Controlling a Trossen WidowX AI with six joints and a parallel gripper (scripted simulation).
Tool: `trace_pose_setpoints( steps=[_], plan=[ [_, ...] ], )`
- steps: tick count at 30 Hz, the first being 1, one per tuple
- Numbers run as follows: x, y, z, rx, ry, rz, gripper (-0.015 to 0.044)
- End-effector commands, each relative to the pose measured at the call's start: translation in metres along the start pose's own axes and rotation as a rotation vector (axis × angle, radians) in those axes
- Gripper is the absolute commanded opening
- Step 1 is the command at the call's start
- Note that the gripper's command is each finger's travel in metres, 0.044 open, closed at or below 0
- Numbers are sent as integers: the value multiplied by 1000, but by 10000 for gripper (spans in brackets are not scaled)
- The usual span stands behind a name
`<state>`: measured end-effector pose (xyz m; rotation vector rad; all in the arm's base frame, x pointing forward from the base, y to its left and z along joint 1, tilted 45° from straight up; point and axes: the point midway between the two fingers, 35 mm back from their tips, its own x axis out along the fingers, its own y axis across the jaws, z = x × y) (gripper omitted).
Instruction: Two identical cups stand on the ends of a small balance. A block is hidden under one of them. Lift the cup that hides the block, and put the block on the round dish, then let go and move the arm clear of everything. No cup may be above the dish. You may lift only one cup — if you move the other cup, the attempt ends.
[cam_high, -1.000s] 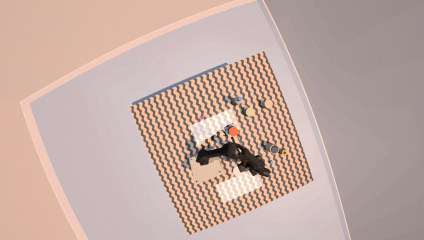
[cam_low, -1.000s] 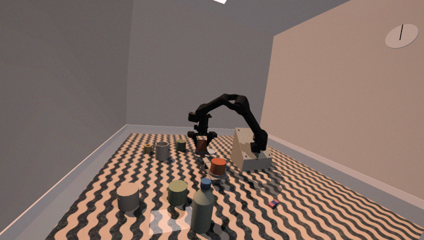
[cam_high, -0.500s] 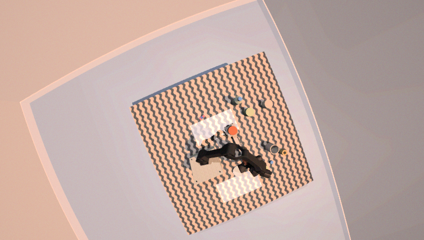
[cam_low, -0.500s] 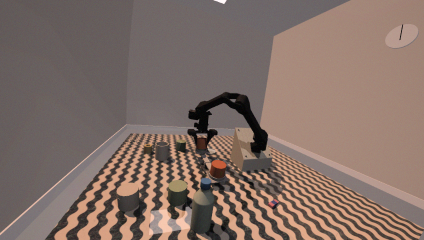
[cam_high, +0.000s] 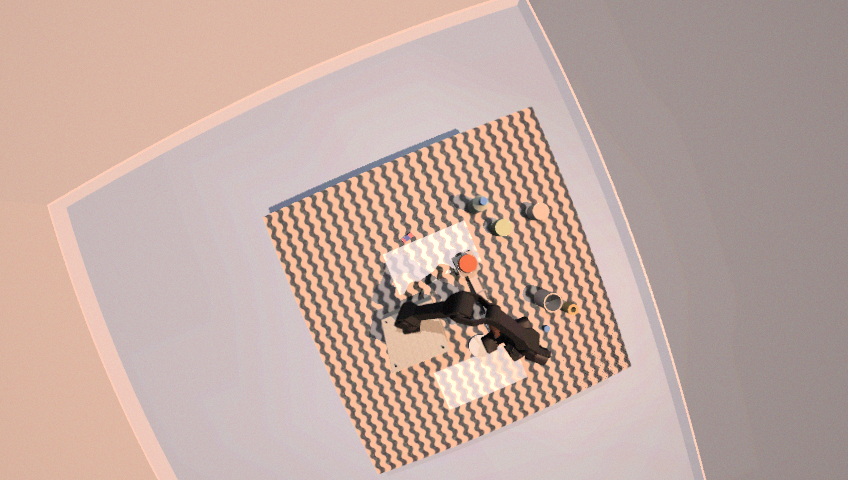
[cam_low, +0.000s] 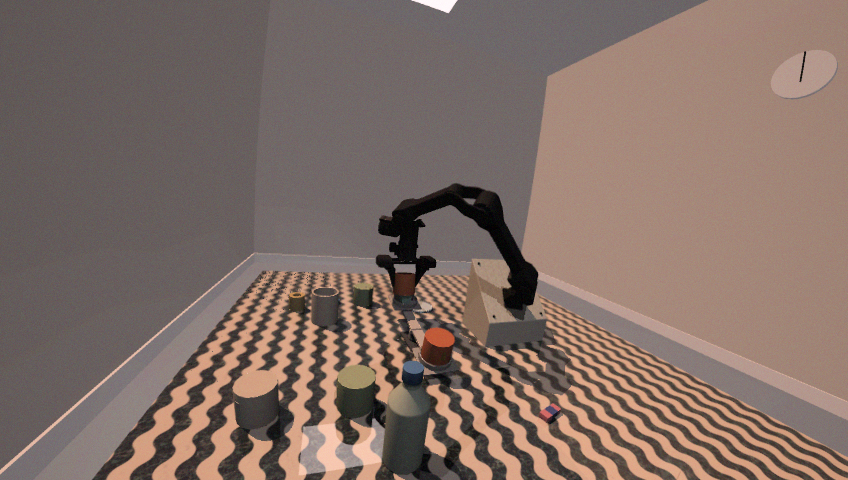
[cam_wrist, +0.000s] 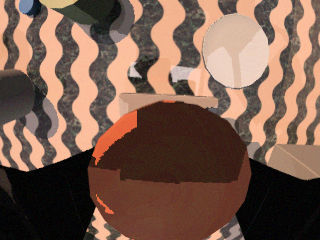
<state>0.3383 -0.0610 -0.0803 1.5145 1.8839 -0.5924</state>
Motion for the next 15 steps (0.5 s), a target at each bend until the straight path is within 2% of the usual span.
trace_pose_setpoints(
  steps=[1,15],
  plan=[
    [-10,2,1,-8,-12,10,0],
    [-29,0,0,-8,-12,10,0]
  ],
)
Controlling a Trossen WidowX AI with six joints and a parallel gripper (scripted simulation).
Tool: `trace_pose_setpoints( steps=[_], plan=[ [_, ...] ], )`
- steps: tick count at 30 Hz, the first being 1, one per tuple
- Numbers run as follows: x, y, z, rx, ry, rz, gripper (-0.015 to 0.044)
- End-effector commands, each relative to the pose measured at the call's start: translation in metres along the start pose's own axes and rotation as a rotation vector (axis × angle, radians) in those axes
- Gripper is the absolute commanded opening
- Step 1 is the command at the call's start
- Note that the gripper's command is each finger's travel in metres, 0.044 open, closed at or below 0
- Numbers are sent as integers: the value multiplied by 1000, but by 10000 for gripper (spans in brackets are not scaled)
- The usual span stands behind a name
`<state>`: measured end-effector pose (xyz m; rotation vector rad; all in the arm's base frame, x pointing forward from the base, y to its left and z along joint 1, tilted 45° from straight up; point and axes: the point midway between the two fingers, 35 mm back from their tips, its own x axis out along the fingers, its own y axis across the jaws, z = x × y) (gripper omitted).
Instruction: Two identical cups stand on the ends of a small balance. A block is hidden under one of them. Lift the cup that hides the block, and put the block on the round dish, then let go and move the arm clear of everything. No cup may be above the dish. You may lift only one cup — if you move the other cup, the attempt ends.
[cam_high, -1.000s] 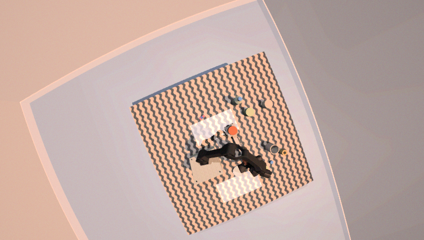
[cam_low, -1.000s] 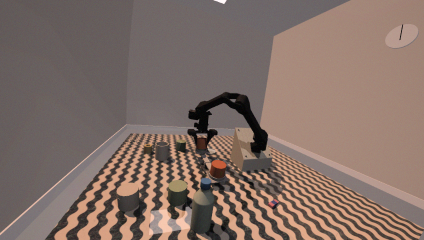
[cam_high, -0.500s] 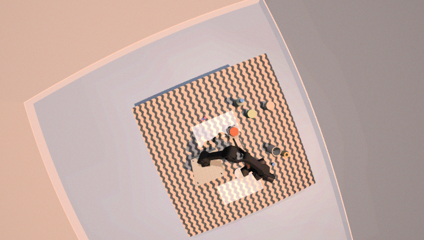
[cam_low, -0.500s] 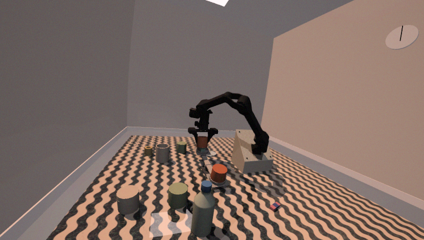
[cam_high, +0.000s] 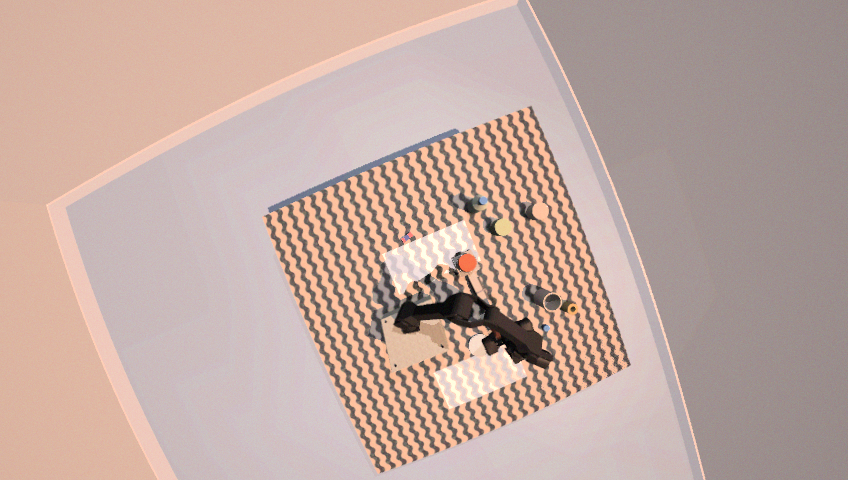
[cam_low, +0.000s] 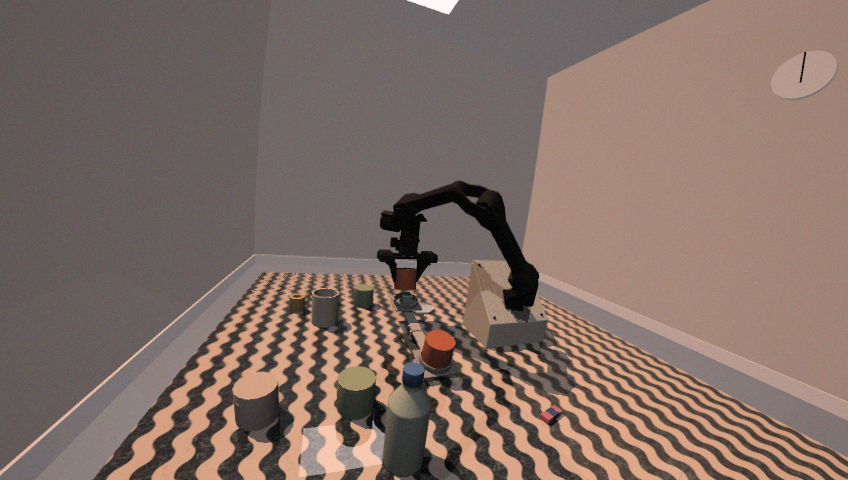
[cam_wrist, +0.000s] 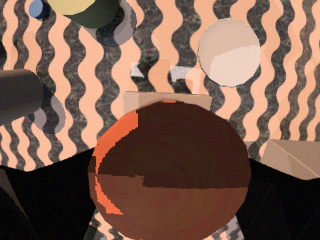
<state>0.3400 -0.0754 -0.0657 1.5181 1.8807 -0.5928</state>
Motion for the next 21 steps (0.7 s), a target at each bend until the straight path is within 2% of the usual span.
trace_pose_setpoints(
  steps=[1,21],
  plan=[
    [-9,1,0,-9,-12,6,0],
    [-35,-2,-2,-9,-10,6,0]
  ],
)
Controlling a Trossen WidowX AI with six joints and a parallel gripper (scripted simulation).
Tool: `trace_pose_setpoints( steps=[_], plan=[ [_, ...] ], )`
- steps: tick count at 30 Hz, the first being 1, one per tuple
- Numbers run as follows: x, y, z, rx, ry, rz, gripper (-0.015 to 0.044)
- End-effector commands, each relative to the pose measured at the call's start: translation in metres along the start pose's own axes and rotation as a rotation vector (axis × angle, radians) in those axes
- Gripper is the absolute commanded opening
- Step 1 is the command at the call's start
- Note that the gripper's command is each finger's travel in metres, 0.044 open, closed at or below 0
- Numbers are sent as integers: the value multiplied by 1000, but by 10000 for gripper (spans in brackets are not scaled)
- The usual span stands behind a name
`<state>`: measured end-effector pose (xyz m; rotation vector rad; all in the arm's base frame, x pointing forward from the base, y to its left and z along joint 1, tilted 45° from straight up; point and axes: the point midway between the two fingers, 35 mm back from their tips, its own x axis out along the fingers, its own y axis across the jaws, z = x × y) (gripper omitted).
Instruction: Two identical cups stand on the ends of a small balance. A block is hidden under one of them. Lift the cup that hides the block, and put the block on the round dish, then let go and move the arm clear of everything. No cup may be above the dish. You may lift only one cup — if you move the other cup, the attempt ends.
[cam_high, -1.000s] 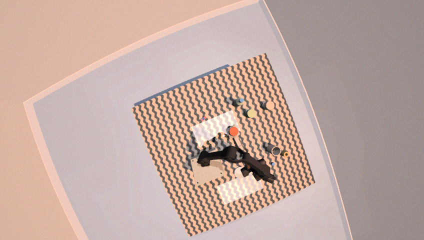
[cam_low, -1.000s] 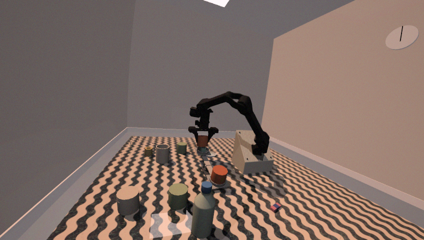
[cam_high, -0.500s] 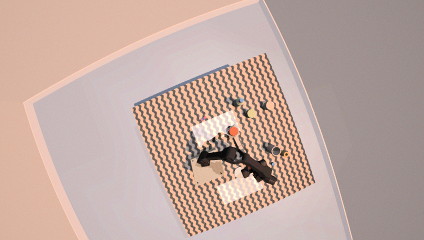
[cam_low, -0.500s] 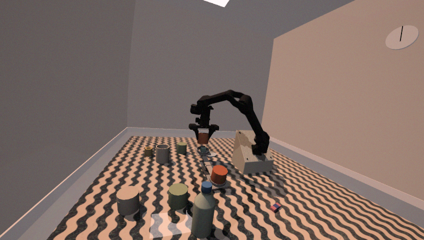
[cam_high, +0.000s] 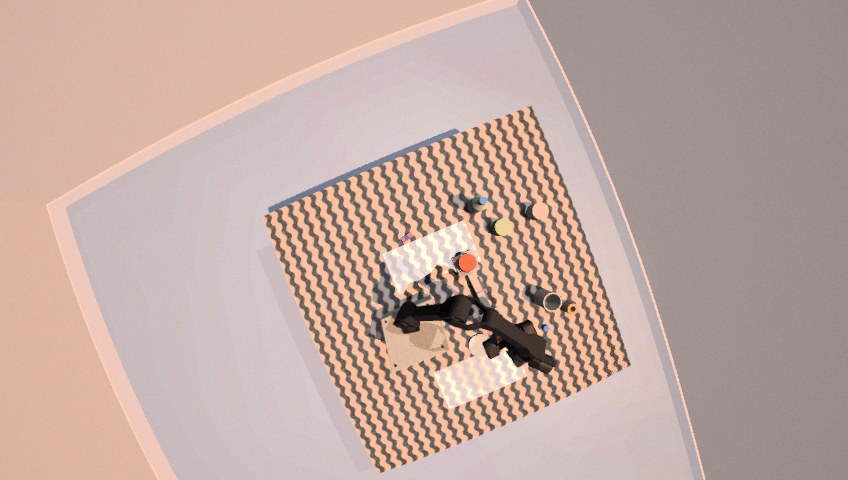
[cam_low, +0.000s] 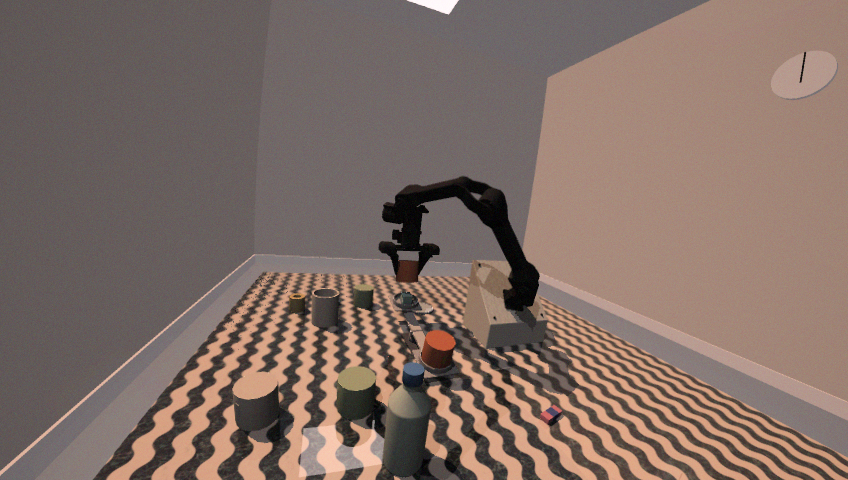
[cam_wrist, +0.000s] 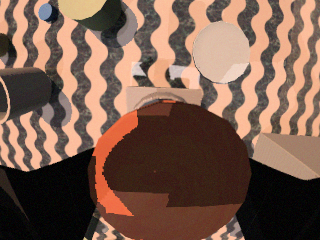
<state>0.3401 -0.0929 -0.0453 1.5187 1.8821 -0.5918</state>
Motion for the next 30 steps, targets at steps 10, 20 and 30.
trace_pose_setpoints(
  steps=[10,20,30],
  plan=[
    [-9,-1,-1,0,1,0,0],
    [-9,-1,-1,0,1,0,0],
    [-9,-1,-1,0,1,0,0]
  ],
)
